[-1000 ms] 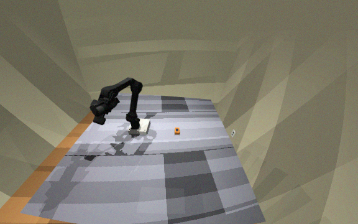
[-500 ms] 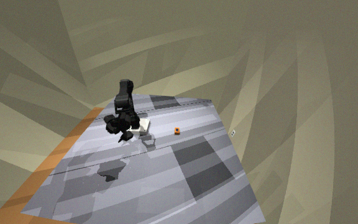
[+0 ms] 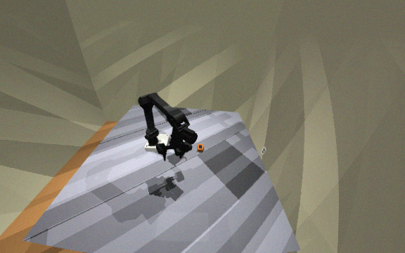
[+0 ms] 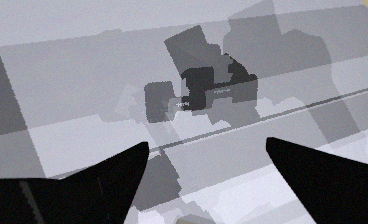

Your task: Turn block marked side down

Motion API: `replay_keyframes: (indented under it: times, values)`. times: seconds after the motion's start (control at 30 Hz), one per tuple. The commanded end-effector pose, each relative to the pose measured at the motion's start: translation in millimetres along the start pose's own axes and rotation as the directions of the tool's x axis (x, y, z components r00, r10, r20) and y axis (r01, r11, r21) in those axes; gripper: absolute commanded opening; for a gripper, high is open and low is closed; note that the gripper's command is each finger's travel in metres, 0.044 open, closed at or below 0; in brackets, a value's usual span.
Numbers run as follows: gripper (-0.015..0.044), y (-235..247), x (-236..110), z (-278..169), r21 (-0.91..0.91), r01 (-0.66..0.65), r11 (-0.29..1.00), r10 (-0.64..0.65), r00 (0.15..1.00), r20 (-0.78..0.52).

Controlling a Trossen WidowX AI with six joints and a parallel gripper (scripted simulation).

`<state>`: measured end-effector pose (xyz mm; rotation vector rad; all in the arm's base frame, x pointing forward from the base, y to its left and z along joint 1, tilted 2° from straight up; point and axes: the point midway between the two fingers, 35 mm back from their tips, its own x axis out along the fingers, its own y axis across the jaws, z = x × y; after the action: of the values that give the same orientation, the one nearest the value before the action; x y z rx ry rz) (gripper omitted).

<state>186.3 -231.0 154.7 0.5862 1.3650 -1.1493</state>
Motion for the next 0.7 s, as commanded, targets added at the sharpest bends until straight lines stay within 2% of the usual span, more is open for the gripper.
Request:
replay_keyframes:
  times: [0.0,0.2,0.4,0.47,0.57,0.67]
  values:
    - [0.0440,53.9,-2.7,-7.7,-0.226,-0.072,0.972,0.070,0.997,-0.016]
    - [0.0440,151.4,-14.4,-40.3,-0.561,-0.190,0.806,0.192,0.980,-0.056]
    - [0.0440,235.4,-26.7,-98.8,-0.806,-0.266,0.528,0.272,0.953,-0.136]
    - [0.0440,250.3,-29.4,-113.8,-0.843,-0.276,0.461,0.282,0.947,-0.156]
    - [0.0440,255.1,-30.9,-117.2,-0.847,-0.277,0.453,0.283,0.946,-0.158]
    - [0.0440,262.4,-8.4,-120.8,-0.847,-0.277,0.453,0.283,0.946,-0.158]
